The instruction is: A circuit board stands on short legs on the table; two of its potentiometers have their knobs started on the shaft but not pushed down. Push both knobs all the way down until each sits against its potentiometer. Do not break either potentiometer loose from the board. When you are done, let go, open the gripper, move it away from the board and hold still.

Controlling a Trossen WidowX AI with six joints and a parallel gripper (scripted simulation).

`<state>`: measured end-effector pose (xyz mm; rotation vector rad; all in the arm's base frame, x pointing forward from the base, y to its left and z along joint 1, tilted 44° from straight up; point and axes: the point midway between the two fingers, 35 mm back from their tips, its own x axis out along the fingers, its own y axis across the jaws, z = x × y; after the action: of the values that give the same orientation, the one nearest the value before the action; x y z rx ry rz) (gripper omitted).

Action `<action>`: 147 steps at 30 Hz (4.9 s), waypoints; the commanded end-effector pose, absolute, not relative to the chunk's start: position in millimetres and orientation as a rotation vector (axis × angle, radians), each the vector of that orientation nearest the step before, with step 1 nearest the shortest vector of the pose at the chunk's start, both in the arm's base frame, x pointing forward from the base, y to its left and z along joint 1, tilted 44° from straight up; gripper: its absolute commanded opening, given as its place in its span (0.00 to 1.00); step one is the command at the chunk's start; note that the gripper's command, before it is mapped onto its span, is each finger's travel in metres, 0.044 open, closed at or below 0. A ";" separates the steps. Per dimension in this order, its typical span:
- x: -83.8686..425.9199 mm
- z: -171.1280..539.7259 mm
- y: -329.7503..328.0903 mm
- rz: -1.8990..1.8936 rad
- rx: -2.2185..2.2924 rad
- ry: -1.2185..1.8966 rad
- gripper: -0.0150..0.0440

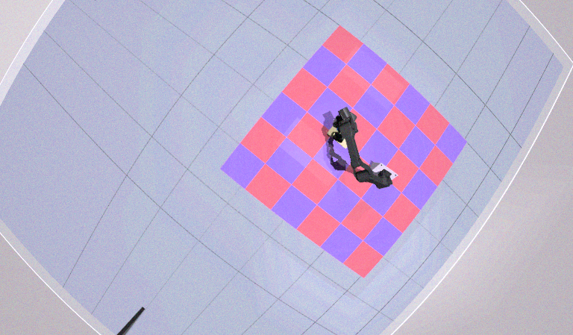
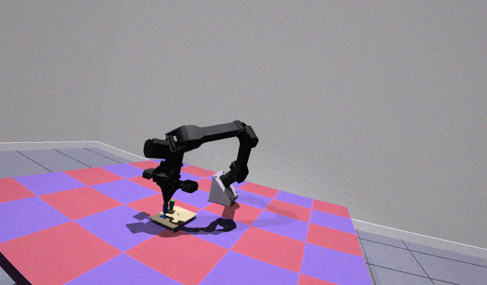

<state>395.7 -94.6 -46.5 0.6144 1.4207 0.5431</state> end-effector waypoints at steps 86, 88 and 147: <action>400.5 -63.4 -74.4 0.575 0.603 1.432 0.25; 400.5 -63.4 -74.4 0.575 0.603 1.432 0.25; 397.1 -34.0 -101.7 0.574 0.607 1.432 0.65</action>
<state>398.4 -101.5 -34.3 0.6068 1.4315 0.5748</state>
